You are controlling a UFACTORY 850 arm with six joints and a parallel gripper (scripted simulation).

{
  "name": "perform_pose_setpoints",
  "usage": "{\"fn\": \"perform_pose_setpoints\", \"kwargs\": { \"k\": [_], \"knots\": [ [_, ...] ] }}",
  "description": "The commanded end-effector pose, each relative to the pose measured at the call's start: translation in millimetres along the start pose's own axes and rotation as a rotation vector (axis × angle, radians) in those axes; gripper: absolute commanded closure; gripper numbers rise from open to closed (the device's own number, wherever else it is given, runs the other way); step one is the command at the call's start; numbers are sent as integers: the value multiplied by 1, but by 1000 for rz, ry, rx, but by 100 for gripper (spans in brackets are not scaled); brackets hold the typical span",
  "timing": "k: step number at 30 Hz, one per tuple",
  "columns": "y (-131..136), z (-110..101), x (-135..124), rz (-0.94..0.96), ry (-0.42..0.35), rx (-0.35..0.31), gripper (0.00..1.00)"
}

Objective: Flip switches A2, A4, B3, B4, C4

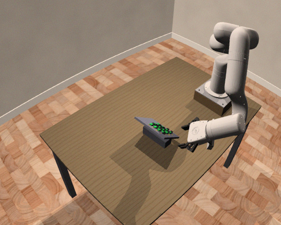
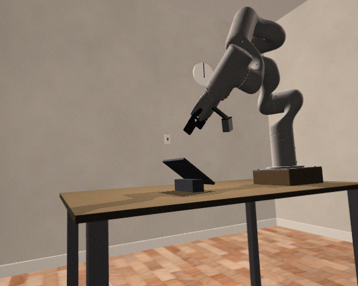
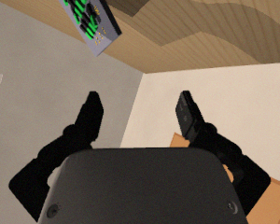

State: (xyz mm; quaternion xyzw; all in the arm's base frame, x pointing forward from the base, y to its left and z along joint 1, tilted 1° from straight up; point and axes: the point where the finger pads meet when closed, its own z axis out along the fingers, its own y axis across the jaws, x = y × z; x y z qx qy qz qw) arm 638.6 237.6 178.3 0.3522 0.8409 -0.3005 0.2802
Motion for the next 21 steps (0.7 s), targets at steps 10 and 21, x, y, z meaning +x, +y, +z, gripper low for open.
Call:
{"fn": "perform_pose_setpoints", "kwargs": {
  "k": [10,21],
  "knots": [
    [0,-1,-1,2,0,-1,0],
    [0,1,-3,-4,-7,-3,100]
  ]
}}
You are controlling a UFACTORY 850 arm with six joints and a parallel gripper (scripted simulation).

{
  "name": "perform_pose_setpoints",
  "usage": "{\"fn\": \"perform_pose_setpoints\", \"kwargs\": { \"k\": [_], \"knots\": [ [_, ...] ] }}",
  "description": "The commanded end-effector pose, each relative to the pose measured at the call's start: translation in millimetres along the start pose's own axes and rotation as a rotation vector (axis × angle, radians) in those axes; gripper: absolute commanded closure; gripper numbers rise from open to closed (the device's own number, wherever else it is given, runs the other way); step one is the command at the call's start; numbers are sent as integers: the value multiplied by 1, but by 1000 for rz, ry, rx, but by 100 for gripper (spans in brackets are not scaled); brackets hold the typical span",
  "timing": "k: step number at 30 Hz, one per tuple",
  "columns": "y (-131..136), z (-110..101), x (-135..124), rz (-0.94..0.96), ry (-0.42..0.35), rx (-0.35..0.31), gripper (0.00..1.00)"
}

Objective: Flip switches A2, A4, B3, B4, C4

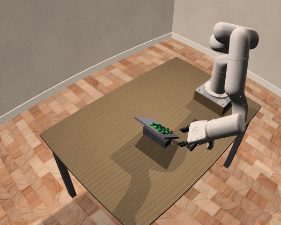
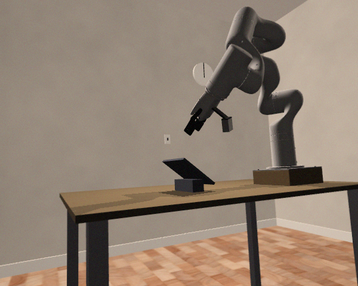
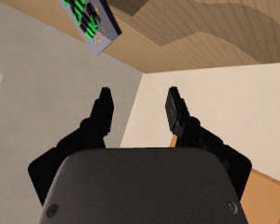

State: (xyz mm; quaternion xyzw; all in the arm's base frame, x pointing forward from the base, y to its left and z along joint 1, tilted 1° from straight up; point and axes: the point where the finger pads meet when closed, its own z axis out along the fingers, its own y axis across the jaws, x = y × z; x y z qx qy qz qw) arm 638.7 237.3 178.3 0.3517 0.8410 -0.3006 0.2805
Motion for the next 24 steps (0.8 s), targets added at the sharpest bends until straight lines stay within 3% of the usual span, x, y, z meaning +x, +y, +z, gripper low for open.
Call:
{"fn": "perform_pose_setpoints", "kwargs": {
  "k": [1,5,10,13,15,24],
  "knots": [
    [-1,2,-5,-9,-12,-5,100],
    [-7,13,-23,-59,-62,-18,100],
    [-22,40,-65,-202,-189,-53,100],
    [-22,40,-65,-202,-189,-53,100],
    [-30,53,-86,-290,-256,-73,100],
    [-50,79,-122,-515,-403,-120,100]
  ]
}}
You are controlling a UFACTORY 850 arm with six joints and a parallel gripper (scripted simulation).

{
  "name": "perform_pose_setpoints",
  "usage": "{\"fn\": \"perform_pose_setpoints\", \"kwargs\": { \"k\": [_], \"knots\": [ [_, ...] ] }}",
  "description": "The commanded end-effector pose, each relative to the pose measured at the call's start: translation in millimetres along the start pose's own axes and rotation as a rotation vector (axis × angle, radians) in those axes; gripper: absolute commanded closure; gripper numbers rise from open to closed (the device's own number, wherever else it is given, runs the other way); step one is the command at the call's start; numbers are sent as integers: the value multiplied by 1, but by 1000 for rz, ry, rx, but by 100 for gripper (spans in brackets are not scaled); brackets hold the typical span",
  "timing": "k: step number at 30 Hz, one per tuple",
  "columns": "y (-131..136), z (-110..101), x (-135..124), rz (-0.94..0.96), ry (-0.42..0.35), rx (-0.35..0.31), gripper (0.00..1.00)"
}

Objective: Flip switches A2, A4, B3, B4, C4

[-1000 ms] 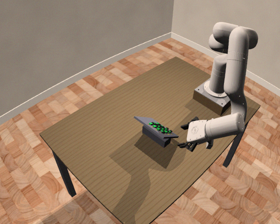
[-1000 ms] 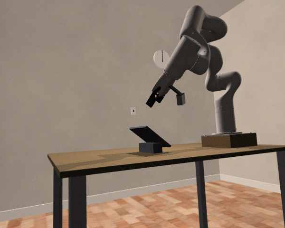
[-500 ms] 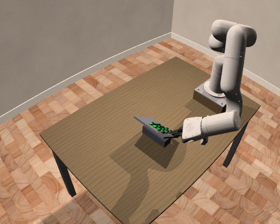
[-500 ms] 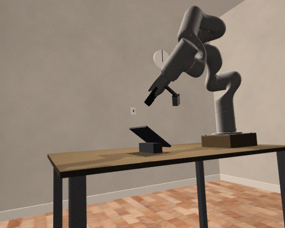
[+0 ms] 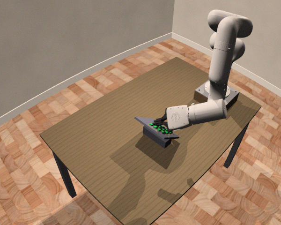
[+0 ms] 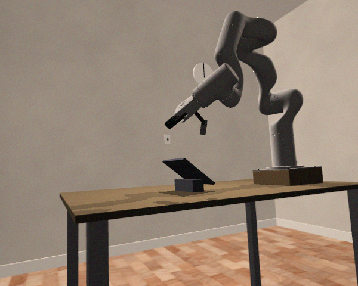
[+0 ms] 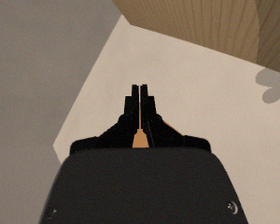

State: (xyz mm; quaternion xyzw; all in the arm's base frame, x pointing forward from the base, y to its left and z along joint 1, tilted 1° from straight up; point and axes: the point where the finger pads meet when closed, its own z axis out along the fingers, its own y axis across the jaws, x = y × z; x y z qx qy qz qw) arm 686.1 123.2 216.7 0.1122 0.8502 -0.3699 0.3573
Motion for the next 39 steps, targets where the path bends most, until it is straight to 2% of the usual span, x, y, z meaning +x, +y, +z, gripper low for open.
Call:
{"fn": "perform_pose_setpoints", "kwargs": {
  "k": [1,2,6,8,13,16,18,19,23,25,30,33,35,38,39],
  "knots": [
    [-16,16,-9,-105,-87,-41,100],
    [-24,23,-11,-170,-125,-58,100],
    [-24,23,-11,-170,-125,-58,100],
    [-38,34,-11,-307,-199,-96,100],
    [-45,39,-8,-379,-235,-117,100],
    [-56,45,1,-525,-305,-164,100],
    [-56,45,1,-525,-305,-164,100],
    [-62,47,8,-599,-337,-189,100],
    [-62,47,8,-599,-337,-189,100],
    [-70,47,26,-744,-400,-243,100],
    [-74,46,37,-814,-429,-272,100],
    [-82,41,62,-947,-484,-331,100],
    [-82,41,62,-947,-484,-331,100],
    [-88,34,88,-1067,-534,-389,100],
    [-88,34,88,-1067,-534,-389,100]
  ]
}}
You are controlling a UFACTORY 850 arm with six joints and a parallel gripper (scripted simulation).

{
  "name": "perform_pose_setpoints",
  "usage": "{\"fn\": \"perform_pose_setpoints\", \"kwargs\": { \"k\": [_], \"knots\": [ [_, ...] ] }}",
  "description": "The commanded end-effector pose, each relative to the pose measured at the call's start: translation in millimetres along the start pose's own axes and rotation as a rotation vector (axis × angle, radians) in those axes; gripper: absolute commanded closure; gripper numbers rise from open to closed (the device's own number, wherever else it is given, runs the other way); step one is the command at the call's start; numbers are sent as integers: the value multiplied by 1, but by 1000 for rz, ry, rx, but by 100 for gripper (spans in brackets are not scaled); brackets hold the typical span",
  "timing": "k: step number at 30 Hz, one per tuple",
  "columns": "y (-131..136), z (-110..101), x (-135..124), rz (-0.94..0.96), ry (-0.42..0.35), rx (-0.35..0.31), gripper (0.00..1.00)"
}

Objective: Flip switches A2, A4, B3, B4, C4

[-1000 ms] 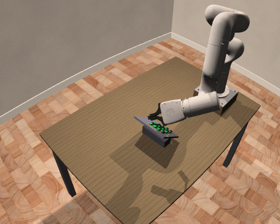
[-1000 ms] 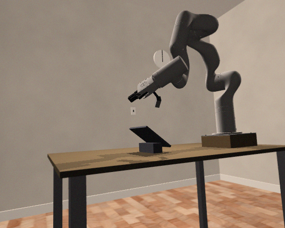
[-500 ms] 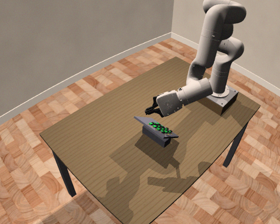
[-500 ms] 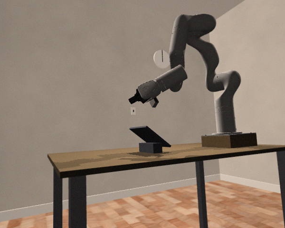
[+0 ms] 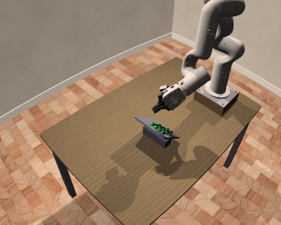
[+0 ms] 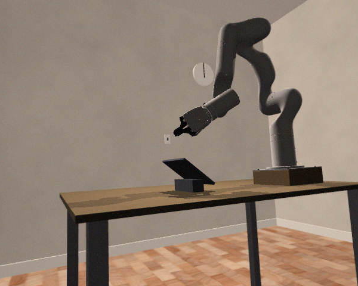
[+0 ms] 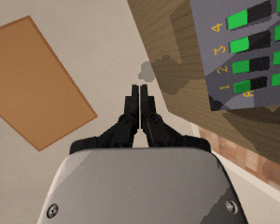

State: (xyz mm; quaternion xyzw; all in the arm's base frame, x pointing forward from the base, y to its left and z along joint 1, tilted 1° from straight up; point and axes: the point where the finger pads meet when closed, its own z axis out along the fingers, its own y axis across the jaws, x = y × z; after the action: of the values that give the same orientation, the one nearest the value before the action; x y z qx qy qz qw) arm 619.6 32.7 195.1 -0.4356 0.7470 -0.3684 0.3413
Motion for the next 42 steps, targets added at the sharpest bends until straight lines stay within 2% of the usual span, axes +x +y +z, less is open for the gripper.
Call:
{"fn": "perform_pose_setpoints", "kwargs": {
  "k": [1,4,9,11,12,16,21,35,42],
  "knots": [
    [13,-12,11,-95,-67,-49,100],
    [33,-29,23,-195,-122,-103,100],
    [52,-45,33,-279,-171,-150,100],
    [68,-60,42,-346,-213,-189,100],
    [68,-60,42,-346,-213,-189,100],
    [90,-82,54,-432,-270,-241,100],
    [98,-90,58,-459,-289,-258,100],
    [102,-87,58,-466,-294,-262,100],
    [111,-60,51,-466,-294,-262,100]
  ]
}}
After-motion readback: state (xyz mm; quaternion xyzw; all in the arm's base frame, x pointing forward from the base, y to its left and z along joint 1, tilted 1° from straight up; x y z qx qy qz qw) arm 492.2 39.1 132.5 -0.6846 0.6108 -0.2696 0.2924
